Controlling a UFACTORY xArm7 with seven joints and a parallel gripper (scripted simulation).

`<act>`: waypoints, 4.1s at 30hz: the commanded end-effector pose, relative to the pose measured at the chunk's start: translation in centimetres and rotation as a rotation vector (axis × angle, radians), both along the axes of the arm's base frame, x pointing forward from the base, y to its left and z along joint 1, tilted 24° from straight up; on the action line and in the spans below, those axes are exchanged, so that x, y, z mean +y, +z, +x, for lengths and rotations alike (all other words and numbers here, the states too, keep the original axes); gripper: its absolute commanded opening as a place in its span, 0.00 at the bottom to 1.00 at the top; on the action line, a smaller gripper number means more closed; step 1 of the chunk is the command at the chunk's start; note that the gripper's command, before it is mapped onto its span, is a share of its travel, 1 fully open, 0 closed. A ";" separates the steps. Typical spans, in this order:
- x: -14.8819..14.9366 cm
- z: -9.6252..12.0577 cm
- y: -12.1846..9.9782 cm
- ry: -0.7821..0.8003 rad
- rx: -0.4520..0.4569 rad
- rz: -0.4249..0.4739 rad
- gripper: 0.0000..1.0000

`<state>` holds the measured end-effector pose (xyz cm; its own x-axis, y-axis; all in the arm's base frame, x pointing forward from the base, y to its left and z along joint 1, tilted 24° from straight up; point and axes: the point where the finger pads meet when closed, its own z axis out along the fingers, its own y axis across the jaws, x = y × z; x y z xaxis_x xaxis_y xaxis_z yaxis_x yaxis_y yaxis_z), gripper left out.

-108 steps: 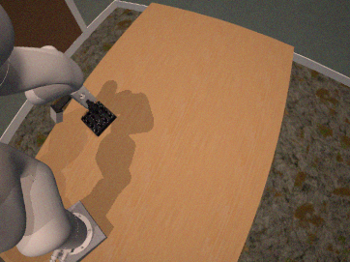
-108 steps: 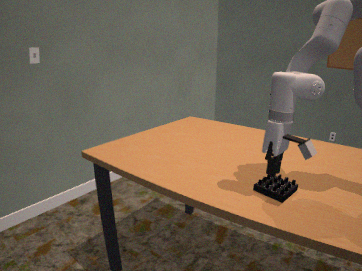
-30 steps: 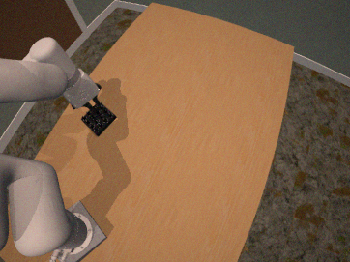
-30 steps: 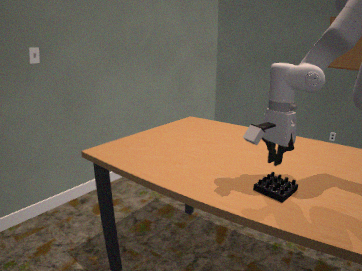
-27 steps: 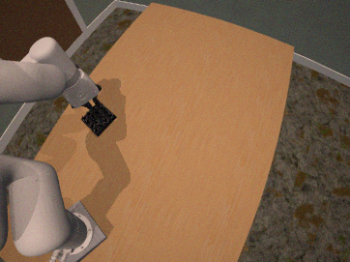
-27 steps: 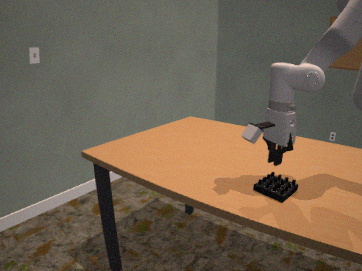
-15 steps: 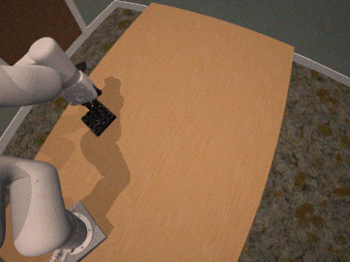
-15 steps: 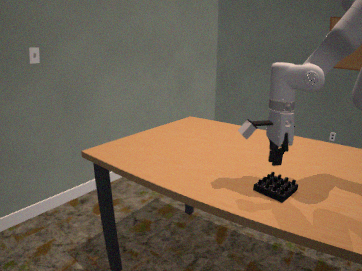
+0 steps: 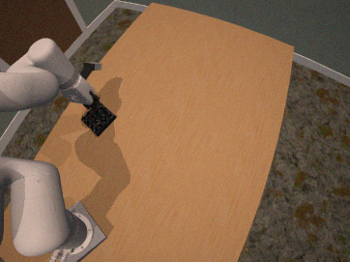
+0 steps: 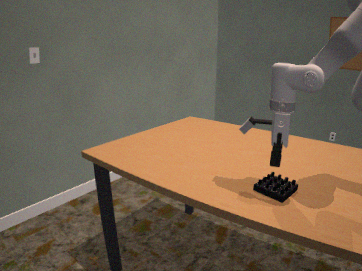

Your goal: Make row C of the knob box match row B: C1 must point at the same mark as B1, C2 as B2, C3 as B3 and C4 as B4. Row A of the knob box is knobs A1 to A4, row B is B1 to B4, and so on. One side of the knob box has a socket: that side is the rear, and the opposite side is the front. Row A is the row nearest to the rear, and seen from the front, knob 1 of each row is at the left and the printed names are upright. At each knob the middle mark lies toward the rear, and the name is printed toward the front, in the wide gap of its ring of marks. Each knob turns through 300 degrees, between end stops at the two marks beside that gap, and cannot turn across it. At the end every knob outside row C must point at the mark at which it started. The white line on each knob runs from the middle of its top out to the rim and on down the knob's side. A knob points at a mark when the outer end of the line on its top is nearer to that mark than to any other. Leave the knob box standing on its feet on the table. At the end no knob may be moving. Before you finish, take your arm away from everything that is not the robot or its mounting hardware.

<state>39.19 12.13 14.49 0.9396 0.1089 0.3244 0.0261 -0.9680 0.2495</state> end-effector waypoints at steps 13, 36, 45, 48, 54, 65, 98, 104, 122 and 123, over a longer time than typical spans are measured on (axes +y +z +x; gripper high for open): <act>0.8 0.2 -0.4 -0.378 -0.104 0.165 0.19; 0.8 0.2 -0.4 -0.391 -0.107 0.171 0.19; 0.8 0.2 -0.4 -0.391 -0.107 0.171 0.19; 0.8 0.2 -0.4 -0.391 -0.107 0.171 0.19; 0.8 0.2 -0.4 -0.391 -0.107 0.171 0.19; 0.8 0.3 -0.6 -0.396 -0.108 0.172 0.19; 0.2 1.4 -3.6 -0.402 -0.109 0.173 0.19; 0.1 1.6 -4.0 -0.402 -0.109 0.173 0.19; 0.0 1.7 -4.3 -0.402 -0.109 0.173 0.19; 0.0 1.7 -4.3 -0.402 -0.109 0.173 0.19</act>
<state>40.80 12.11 10.08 0.8563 -0.3227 0.4032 -0.3787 -0.9232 0.0654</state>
